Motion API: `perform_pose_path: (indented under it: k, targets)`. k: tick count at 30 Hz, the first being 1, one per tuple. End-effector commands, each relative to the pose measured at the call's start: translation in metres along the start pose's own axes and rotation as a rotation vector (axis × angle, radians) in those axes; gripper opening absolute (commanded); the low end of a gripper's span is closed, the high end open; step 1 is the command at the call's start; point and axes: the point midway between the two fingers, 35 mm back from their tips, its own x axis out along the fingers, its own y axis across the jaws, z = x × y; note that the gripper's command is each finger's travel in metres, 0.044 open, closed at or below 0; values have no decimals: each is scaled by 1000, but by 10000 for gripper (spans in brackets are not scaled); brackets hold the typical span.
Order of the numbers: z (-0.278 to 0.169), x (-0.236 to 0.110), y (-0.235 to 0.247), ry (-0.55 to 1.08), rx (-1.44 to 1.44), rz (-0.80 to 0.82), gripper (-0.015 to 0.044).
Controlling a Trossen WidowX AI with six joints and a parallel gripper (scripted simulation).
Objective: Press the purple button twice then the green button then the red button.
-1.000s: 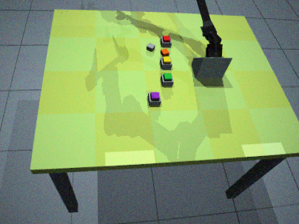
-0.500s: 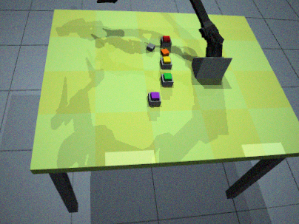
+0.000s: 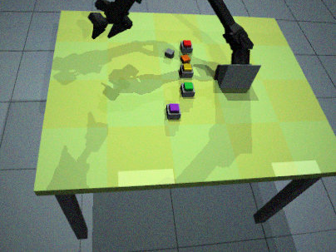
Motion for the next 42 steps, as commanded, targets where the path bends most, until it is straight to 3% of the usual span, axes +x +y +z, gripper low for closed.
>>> perform_pose_path:
  k: [1,10,19,27,33,42]
  targets:
    - [-69,-5,26,121,-129,-6,400]
    - [-208,-37,45,330,-436,-84,400]
    - [-334,-88,8,462,-806,-287,400]
    - [-346,-95,0,468,-851,-320,400]
    - [-361,-44,-26,467,-851,-322,242]
    - [-362,-42,-28,466,-851,-322,20]
